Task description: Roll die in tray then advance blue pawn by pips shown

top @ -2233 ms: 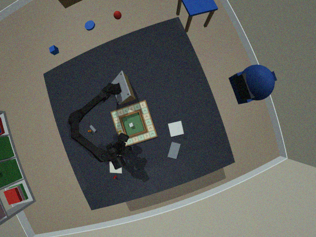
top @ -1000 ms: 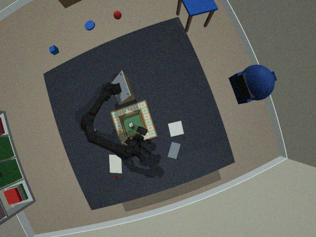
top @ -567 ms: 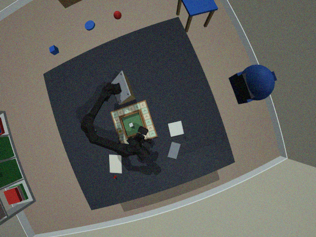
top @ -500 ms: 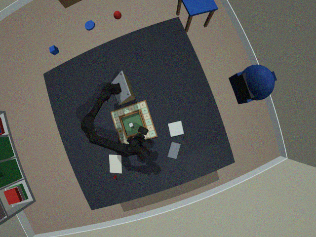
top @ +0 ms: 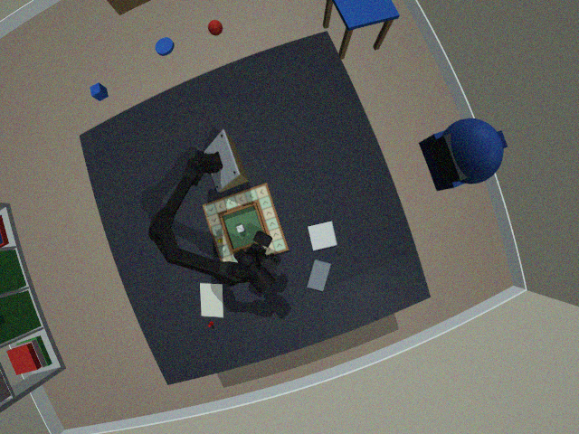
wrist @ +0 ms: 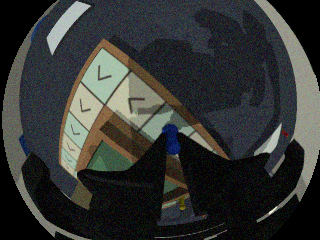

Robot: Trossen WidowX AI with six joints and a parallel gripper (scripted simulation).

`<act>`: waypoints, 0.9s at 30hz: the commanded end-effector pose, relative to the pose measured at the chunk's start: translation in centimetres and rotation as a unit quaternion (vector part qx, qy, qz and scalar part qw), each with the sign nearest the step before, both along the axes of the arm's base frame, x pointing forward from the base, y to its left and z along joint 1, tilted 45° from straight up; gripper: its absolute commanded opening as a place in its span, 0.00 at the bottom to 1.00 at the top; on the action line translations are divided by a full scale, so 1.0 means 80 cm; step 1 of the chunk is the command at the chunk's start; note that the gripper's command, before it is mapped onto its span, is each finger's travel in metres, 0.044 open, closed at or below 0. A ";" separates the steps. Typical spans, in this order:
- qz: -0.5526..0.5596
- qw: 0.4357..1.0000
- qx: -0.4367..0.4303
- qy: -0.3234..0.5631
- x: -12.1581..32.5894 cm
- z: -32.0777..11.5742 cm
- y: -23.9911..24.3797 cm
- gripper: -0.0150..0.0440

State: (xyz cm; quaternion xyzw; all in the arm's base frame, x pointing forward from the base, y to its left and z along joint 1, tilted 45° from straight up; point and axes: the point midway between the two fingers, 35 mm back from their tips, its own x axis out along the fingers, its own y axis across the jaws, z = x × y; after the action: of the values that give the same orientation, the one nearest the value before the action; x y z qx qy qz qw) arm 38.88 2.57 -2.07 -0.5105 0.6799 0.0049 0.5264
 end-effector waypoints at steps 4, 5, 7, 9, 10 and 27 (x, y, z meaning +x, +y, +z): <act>0.000 1.000 0.000 0.000 0.000 -0.001 -0.001 0.39; 0.000 1.000 0.000 0.000 0.000 -0.001 -0.001 0.43; 0.000 1.000 0.000 0.000 0.000 -0.001 -0.001 0.52; 0.000 1.000 0.000 0.000 0.000 -0.001 -0.001 0.61; 0.000 1.000 0.000 0.000 0.000 -0.001 -0.001 0.65; -0.121 0.987 0.022 -0.106 -0.133 0.086 0.096 1.00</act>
State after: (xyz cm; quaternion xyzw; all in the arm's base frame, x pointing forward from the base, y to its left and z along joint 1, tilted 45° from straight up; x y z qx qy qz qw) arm 33.39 8.65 2.92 -0.4617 0.6826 -0.0480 0.5644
